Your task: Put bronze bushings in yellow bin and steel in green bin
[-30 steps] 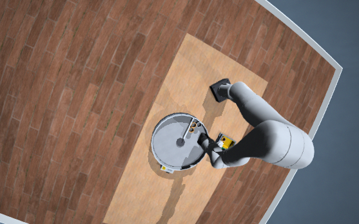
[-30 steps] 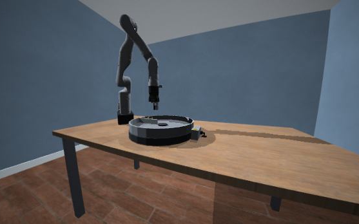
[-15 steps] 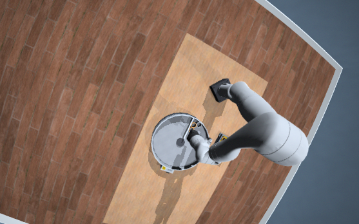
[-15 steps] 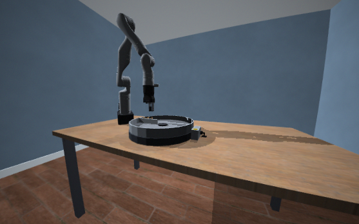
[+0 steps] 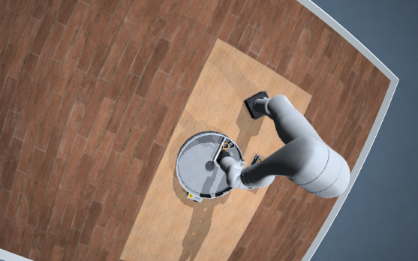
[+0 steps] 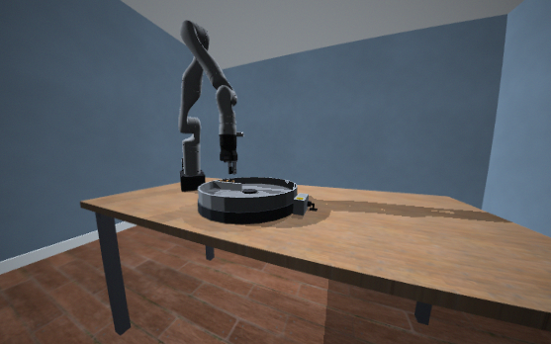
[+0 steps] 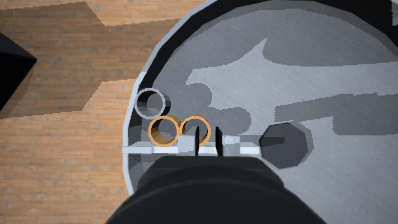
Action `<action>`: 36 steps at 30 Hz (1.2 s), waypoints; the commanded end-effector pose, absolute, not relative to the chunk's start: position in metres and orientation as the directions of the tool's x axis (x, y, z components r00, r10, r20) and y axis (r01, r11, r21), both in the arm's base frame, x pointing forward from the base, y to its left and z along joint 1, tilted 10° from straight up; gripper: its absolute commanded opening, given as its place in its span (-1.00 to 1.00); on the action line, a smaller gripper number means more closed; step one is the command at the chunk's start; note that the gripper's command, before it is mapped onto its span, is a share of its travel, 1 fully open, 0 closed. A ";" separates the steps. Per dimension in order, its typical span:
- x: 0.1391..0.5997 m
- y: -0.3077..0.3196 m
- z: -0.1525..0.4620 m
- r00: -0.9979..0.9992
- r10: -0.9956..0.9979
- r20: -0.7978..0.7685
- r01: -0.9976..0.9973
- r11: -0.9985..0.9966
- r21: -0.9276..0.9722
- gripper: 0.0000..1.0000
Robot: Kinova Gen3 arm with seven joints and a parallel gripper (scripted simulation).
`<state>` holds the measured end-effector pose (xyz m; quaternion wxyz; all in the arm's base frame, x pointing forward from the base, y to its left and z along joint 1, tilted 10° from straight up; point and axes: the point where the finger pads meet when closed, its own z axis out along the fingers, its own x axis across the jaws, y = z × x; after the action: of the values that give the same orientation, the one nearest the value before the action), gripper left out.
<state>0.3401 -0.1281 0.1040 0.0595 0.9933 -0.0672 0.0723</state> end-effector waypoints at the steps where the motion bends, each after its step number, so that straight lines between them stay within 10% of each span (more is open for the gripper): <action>1: 0.340 -0.128 0.096 0.982 -0.124 0.146 -0.140 -0.984 0.107 -0.10; 36: 0.344 -0.132 0.065 0.981 -0.124 0.146 -0.140 -0.984 0.107 -0.10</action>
<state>0.3443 -0.1328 0.0680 0.0592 0.9934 -0.0675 0.0712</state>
